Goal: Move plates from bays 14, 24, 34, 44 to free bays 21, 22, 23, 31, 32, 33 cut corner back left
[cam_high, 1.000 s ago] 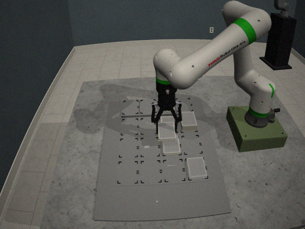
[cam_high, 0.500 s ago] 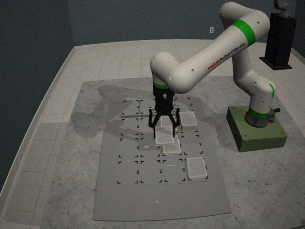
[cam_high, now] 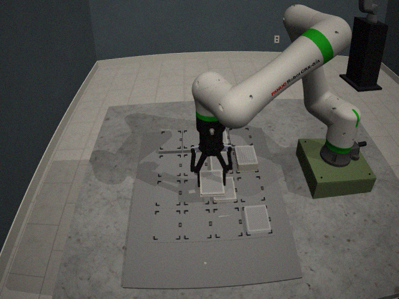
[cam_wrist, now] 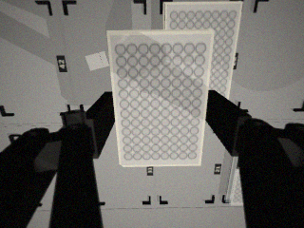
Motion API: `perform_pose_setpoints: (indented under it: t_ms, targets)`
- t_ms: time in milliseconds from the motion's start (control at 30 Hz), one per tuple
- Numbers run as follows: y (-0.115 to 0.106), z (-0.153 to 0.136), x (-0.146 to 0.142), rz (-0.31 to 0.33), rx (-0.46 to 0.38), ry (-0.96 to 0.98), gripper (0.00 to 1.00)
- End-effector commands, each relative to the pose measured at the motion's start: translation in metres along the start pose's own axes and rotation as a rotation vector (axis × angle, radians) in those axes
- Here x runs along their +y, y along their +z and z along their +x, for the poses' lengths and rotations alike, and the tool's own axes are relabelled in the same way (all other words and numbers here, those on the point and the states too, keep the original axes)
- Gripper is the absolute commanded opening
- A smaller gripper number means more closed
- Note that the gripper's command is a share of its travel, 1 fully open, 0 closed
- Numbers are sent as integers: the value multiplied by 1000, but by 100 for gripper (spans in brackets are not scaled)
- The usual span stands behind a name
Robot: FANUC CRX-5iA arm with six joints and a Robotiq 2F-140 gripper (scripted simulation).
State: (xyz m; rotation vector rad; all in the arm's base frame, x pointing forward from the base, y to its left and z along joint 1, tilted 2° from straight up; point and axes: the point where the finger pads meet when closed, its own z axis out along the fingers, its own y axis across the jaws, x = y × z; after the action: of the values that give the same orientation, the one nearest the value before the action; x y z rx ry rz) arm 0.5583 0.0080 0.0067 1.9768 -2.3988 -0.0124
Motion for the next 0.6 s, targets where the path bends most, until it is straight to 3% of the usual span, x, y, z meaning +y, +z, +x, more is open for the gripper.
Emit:
perform_pose_setpoints:
  t_ms: [0,567]
  targets:
    - [-1,-9,-5,2,0,0,10]
    - [-1,-46,-21,2,0,0,10]
